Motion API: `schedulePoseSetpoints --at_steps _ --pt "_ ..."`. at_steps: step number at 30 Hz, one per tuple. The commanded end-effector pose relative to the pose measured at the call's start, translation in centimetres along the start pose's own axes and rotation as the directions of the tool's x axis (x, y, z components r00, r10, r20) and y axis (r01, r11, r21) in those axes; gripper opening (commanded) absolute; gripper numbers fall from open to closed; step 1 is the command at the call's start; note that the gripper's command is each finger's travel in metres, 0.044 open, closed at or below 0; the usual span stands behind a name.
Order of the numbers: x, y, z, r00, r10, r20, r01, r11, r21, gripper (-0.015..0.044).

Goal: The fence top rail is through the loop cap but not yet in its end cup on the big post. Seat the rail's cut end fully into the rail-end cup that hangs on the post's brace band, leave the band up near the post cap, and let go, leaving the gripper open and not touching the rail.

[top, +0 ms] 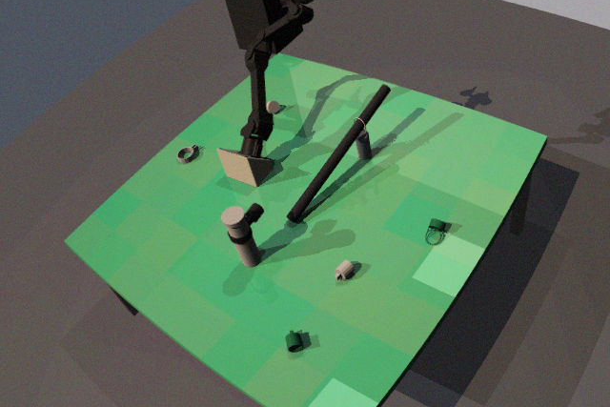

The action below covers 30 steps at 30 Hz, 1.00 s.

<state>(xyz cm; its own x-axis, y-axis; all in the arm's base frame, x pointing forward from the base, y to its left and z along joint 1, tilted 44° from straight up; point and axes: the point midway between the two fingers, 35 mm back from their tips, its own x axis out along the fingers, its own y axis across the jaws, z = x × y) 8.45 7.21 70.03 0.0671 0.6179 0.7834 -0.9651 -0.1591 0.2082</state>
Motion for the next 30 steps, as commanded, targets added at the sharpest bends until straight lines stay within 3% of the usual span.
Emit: schedulePoseSetpoints --at_steps 1,13,22,30 --pt "0.0 -0.2 0.1 1.000 -0.005 0.003 0.005 1.000 -0.002 0.0426" --pt "-5.1 -12.1 6.0 0.901 -0.376 0.217 0.407 0.905 -0.122 0.0440" --pt "-14.9 -22.2 10.2 0.637 -0.697 0.329 0.763 0.630 -0.143 0.0440" --pt "-25.8 -28.8 11.2 0.334 -0.891 0.307 0.942 0.308 -0.130 0.0440"
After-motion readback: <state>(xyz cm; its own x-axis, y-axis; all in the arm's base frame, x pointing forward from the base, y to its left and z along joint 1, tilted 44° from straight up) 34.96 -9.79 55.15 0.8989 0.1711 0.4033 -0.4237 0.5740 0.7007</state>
